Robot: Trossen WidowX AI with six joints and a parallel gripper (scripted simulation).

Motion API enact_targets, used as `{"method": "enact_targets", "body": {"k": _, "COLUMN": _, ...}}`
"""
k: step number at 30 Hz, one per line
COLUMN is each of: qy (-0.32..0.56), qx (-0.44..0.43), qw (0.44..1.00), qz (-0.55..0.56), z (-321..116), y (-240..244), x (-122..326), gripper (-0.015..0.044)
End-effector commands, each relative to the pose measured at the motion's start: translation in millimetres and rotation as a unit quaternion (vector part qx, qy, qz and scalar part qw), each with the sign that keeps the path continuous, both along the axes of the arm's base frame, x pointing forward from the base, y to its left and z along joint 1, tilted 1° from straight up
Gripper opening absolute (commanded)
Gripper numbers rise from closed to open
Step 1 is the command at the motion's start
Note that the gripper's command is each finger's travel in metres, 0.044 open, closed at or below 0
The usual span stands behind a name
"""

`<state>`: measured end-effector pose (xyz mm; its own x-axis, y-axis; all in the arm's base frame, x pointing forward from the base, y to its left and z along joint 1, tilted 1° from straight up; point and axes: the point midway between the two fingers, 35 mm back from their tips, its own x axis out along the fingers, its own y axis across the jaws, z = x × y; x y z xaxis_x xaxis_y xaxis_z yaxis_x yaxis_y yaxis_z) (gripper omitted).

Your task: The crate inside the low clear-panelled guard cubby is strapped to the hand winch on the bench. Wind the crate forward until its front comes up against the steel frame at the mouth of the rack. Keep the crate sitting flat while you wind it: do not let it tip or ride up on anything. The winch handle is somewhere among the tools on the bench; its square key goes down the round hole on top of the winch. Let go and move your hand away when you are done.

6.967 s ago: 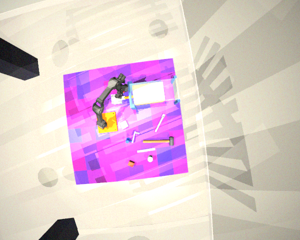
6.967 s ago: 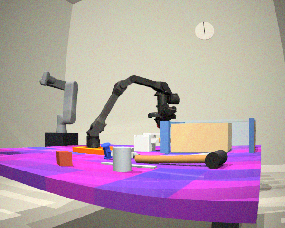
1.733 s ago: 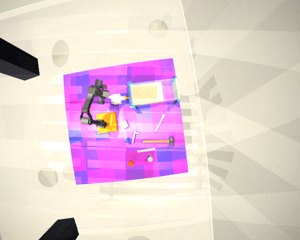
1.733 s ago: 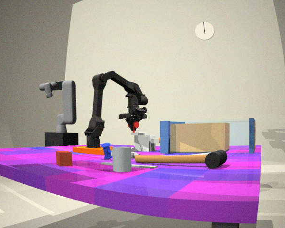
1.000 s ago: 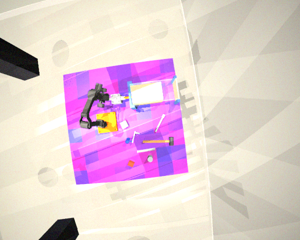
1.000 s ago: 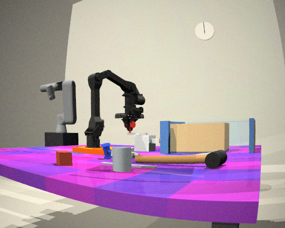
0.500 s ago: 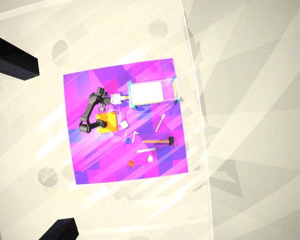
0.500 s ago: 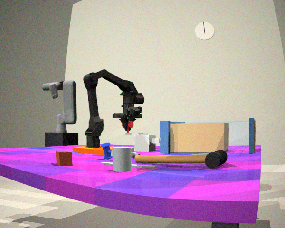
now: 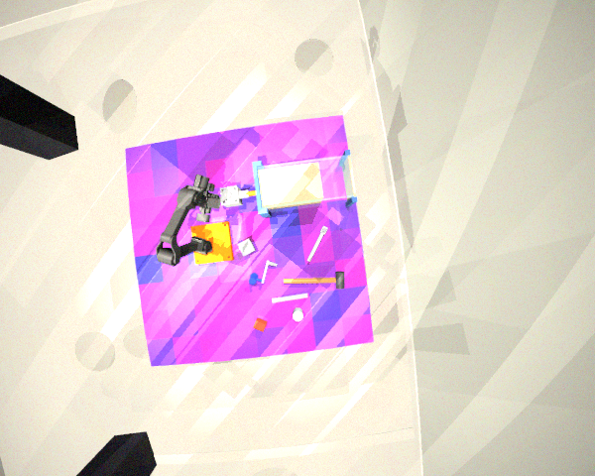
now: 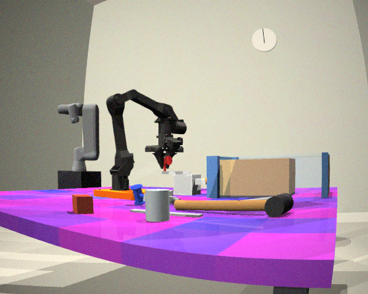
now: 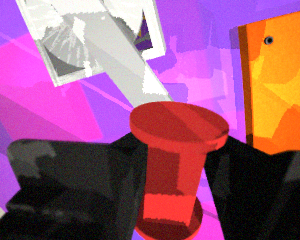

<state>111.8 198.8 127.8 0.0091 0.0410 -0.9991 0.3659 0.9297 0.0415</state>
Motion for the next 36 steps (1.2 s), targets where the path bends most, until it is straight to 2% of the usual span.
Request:
{"method": "enact_targets", "body": {"k": 1, "qy": -0.002, "qx": -0.004, "qw": 1.0, "qz": 0.0, "z": 0, "y": -1, "x": 0, "gripper": 0.0236}}
{"method": "enact_targets", "body": {"k": 9, "qy": -0.002, "qx": -0.004, "qw": 1.0, "qz": 0.0, "z": 0, "y": -1, "x": 0, "gripper": 0.044}}
{"method": "enact_targets", "body": {"k": 14, "qy": -0.002, "qx": -0.003, "qw": 1.0, "qz": 0.0, "z": 10, "y": -1, "x": 1, "gripper": 0.044}}
{"method": "enact_targets", "body": {"k": 21, "qy": -0.001, "qx": -0.003, "qw": 1.0, "qz": 0.0, "z": 63, "y": -2, "x": -2, "gripper": 0.044}}
{"method": "enact_targets", "body": {"k": 27, "qy": -0.002, "qx": 0.0, "qw": 1.0, "qz": 0.0, "z": 66, "y": -3, "x": -2, "gripper": 0.044}}
{"method": "enact_targets", "body": {"k": 36, "qy": -0.062, "qx": 0.108, "qw": 0.992, "qz": -0.002, "z": 128, "y": -43, "x": -26, "gripper": 0.044}}
